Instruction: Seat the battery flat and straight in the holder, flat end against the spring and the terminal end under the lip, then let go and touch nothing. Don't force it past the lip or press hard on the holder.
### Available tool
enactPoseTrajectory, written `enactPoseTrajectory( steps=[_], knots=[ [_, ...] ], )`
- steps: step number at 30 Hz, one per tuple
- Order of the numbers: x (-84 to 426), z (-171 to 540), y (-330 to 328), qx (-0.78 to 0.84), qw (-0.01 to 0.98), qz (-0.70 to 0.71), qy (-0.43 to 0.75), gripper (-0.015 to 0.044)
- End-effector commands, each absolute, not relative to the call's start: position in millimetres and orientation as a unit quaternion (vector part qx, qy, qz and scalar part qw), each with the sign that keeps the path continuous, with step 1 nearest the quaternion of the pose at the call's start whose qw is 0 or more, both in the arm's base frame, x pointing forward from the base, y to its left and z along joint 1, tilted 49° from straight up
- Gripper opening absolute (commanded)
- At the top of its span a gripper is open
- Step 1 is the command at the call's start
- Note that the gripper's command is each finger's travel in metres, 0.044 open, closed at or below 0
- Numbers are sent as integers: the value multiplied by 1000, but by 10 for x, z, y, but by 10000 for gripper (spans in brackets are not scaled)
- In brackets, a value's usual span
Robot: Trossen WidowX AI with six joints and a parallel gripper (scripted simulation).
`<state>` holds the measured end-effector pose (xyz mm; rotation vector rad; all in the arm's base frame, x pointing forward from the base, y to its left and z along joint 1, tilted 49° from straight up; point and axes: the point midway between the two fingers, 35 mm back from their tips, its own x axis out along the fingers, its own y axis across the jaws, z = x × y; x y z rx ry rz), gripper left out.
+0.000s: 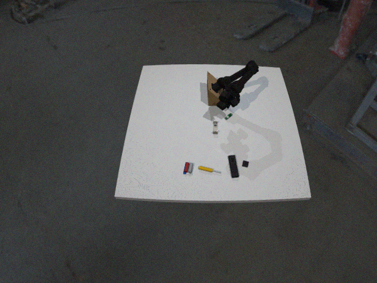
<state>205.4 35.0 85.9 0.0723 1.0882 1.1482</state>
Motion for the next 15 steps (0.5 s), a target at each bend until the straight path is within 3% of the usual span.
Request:
enactPoseTrajectory(
  steps=[1, 4, 6, 13, 15],
  knots=[
    [2055, 857, 350, 33, 703, 515, 489, 0],
    [2055, 857, 350, 33, 703, 515, 489, 0],
    [2053, 841, 379, 4, 703, 534, 469, 53],
    [1995, 660, 694, -285, 643, 677, 214, 233],
    [1967, 613, 785, -362, 604, 699, 129, 233]
  ],
)
